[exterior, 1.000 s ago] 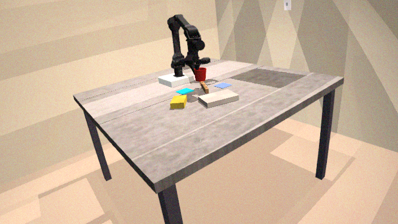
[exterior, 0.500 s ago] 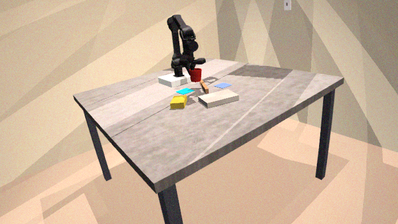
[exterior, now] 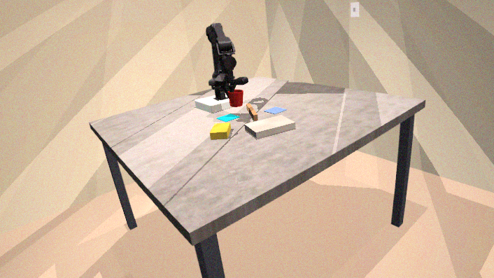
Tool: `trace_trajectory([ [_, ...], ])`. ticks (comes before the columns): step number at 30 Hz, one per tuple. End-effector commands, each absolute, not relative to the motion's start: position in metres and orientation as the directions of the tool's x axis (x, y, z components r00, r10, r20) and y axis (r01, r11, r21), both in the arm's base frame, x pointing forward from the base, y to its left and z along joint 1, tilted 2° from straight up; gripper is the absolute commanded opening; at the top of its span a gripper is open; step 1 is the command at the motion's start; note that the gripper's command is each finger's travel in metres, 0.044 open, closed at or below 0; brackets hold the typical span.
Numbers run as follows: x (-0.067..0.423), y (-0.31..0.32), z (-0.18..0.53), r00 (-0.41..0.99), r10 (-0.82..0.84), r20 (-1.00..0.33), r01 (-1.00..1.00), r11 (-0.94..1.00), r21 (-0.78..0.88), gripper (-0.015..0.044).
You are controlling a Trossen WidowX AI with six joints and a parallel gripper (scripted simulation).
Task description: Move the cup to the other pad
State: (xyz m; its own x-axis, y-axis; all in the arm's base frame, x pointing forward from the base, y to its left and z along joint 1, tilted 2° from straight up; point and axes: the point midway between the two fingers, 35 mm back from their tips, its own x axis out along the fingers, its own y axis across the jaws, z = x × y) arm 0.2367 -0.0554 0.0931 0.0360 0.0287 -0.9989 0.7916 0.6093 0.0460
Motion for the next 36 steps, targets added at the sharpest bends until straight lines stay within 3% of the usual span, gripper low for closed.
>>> trace_trajectory([
  [1,0.233,-0.06,0.093,0.035,0.031,-0.999,0.79,0.611,0.047,0.0],
  [36,0.214,-0.097,0.08,0.033,0.029,-0.999,0.79,0.611,0.044,0.0],
])
